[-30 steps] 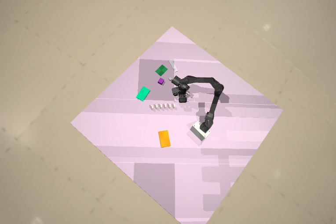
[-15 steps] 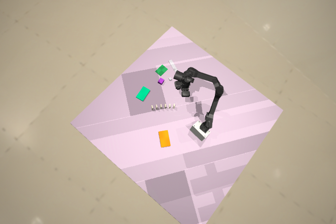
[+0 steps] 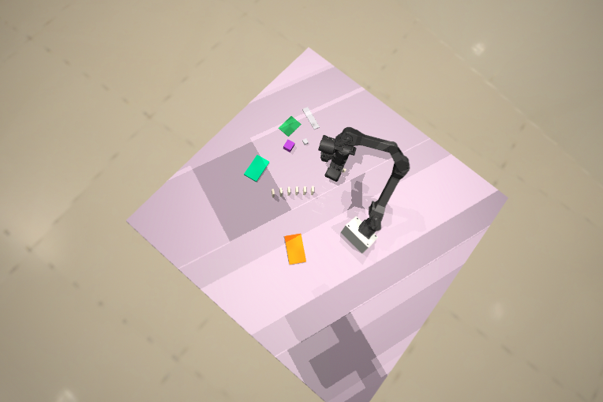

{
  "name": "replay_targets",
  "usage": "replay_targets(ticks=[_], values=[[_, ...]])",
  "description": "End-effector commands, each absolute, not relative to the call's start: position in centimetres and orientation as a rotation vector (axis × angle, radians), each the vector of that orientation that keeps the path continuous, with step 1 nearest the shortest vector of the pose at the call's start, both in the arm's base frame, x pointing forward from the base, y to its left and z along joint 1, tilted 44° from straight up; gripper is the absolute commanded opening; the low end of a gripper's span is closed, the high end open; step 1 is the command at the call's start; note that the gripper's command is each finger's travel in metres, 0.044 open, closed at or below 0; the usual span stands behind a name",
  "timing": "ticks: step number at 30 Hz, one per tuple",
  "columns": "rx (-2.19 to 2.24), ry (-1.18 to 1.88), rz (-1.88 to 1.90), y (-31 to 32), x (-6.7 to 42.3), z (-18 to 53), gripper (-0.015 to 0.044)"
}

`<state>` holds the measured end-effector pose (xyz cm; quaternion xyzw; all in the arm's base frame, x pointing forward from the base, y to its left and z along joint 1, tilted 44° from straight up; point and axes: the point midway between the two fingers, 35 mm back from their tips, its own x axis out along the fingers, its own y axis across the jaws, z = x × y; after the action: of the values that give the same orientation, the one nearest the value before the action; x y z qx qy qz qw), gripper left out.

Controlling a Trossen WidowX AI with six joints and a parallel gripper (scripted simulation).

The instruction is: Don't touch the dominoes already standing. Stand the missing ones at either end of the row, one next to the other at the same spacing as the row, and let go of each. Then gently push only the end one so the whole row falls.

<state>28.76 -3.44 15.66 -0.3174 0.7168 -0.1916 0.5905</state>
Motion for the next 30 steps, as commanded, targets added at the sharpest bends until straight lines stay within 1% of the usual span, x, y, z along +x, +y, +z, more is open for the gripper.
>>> replay_targets(ticks=[1, 6, 15, 30], values=[[-0.696, 1.656, -0.487, -3.4, 28.2, 15.6, 0.0021], [-0.682, 1.655, -0.479, -3.5, 28.1, 15.4, 0.0021], [-0.513, 1.618, -0.374, -4.2, 27.3, 13.5, 0.0021], [-0.306, 1.455, -0.195, -4.9, 27.0, 11.1, 0.0021]])
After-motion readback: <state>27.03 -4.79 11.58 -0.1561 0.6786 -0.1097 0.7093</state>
